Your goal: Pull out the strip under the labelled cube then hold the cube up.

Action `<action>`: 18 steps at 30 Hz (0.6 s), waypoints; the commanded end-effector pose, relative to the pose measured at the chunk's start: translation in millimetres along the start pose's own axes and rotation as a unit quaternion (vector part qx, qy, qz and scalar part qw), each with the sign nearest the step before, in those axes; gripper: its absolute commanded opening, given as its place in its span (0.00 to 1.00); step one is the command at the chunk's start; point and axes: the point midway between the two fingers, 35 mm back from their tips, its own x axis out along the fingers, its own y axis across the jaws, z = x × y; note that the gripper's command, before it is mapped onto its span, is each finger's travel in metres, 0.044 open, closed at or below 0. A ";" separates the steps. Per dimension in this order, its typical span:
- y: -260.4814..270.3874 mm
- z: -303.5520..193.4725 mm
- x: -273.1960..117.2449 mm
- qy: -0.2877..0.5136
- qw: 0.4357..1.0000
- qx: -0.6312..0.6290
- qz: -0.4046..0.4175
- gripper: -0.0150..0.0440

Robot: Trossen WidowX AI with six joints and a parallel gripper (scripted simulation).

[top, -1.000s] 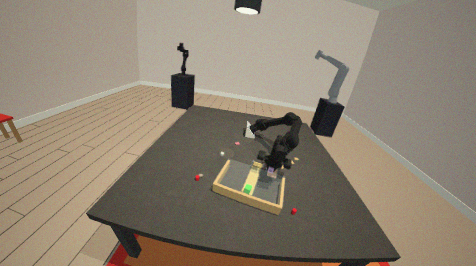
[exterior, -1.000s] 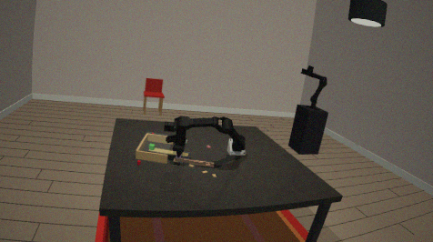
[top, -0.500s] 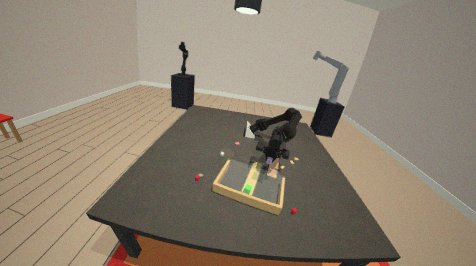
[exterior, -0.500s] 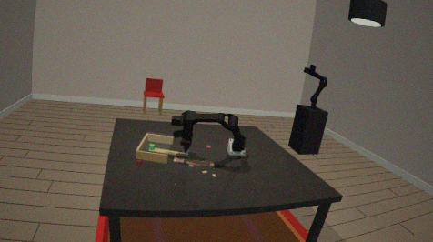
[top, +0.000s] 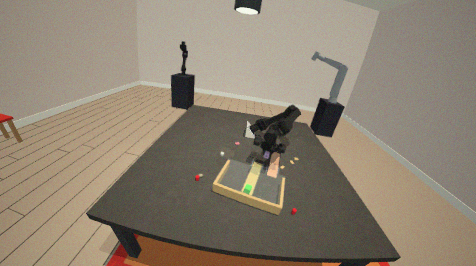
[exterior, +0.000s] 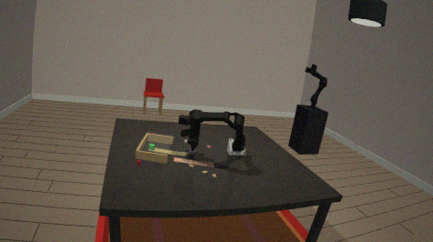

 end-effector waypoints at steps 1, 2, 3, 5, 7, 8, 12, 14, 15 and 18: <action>-7.8 -15.3 -1.3 -0.003 1.000 -0.005 -0.003 0.25; -9.7 -18.6 -1.0 -0.003 1.000 -0.004 -0.003 0.25; -11.6 -21.9 -0.8 -0.003 1.000 -0.004 -0.003 0.25; -15.3 -28.6 0.0 -0.003 1.000 -0.004 -0.003 0.25; -18.6 -34.9 0.7 -0.003 1.000 -0.004 -0.003 0.25; -19.6 -36.6 1.0 -0.003 1.000 -0.004 -0.003 0.25; -19.9 -36.9 -2.4 -0.003 1.000 -0.004 -0.003 0.25; -20.1 -36.5 -11.8 -0.003 1.000 -0.003 -0.004 0.25; -20.1 -36.5 -17.0 -0.003 1.000 -0.003 -0.004 0.25; -20.0 -37.0 -31.5 -0.003 1.000 -0.004 -0.004 0.25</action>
